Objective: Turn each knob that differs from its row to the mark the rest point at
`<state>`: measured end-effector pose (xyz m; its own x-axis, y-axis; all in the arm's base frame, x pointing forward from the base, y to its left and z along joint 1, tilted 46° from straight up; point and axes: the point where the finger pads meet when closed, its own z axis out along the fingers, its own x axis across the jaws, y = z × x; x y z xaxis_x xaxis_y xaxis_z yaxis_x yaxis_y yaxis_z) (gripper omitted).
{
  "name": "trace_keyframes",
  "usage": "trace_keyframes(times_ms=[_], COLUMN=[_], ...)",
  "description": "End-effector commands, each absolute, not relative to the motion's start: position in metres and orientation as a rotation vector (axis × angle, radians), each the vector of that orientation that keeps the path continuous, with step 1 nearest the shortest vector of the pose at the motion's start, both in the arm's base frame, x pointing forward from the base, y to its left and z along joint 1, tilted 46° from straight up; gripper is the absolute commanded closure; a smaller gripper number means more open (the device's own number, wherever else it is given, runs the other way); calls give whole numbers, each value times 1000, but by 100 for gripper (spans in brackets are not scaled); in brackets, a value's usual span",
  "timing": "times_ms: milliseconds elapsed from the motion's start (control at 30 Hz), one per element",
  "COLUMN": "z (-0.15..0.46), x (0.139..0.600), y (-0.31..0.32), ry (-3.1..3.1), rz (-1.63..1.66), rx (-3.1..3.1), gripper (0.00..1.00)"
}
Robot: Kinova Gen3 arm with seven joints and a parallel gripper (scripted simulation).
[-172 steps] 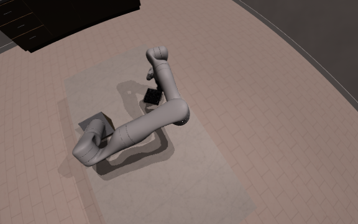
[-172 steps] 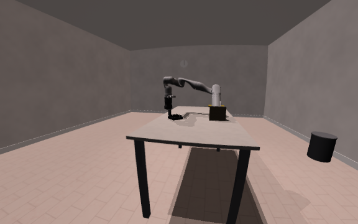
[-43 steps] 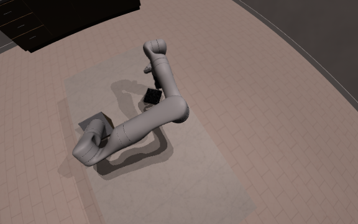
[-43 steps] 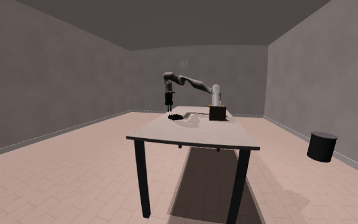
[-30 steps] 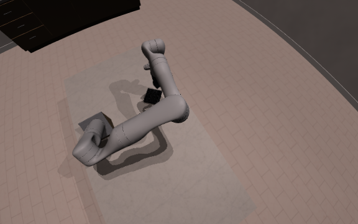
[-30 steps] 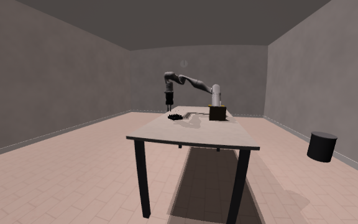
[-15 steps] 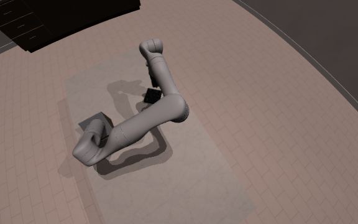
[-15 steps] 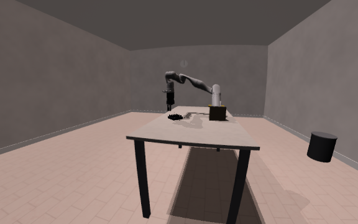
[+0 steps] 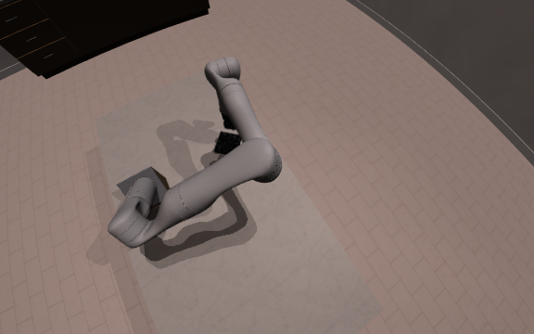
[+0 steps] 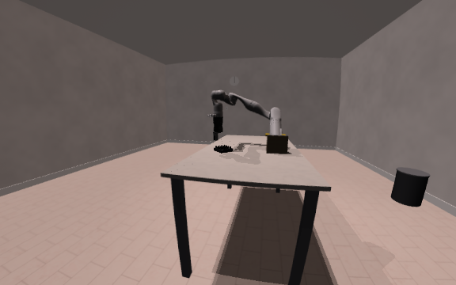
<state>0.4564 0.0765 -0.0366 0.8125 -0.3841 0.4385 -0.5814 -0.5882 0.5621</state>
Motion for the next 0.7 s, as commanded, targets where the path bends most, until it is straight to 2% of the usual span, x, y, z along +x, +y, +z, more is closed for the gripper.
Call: trace_keyframes(times_ms=[0, 667], z=[-34, -29], x=[457, 456], y=[78, 77], ry=[-760, -1033], rz=[383, 493], rx=[2257, 2171], gripper=[54, 54])
